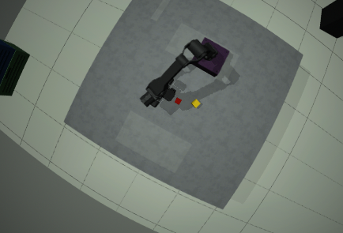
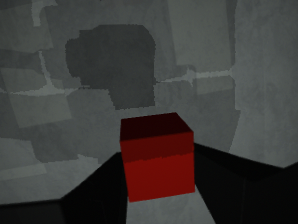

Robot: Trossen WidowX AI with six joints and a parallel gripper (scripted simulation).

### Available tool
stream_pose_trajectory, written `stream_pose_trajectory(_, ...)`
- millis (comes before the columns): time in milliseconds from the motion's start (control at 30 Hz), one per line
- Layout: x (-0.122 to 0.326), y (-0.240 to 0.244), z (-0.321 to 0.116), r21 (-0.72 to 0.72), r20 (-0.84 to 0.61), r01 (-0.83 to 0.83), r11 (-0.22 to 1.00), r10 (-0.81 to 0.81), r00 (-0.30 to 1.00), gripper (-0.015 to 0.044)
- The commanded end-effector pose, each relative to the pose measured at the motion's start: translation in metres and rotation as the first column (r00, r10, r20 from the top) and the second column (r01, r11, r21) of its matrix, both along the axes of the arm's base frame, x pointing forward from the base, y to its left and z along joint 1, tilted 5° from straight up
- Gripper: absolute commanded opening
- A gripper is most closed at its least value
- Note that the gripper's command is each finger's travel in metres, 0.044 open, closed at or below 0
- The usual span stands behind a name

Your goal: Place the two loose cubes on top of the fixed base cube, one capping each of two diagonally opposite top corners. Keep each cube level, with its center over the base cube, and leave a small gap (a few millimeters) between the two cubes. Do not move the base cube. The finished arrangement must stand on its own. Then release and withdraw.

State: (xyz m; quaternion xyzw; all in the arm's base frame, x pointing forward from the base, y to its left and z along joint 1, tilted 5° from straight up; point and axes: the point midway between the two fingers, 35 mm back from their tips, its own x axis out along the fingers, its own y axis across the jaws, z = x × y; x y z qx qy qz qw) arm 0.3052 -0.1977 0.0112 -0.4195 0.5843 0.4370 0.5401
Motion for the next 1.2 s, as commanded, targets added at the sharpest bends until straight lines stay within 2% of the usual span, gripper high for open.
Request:
stream_pose_trajectory(0, 0.003, 0.0, 0.017, -0.005, 0.016, 0.004, 1.0, -0.004, 1.0, 0.0105)
stream_pose_trajectory(333, 0.001, 0.003, 0.049, -0.005, 0.015, 0.004, 1.0, -0.004, 1.0, 0.0105)
stream_pose_trajectory(533, 0.002, 0.005, 0.051, -0.005, 0.016, 0.013, 1.0, -0.013, 1.0, 0.0105)
stream_pose_trajectory(1167, 0.024, 0.062, 0.039, -0.01, 0.027, 0.268, 0.963, -0.268, 0.963, 0.0105)
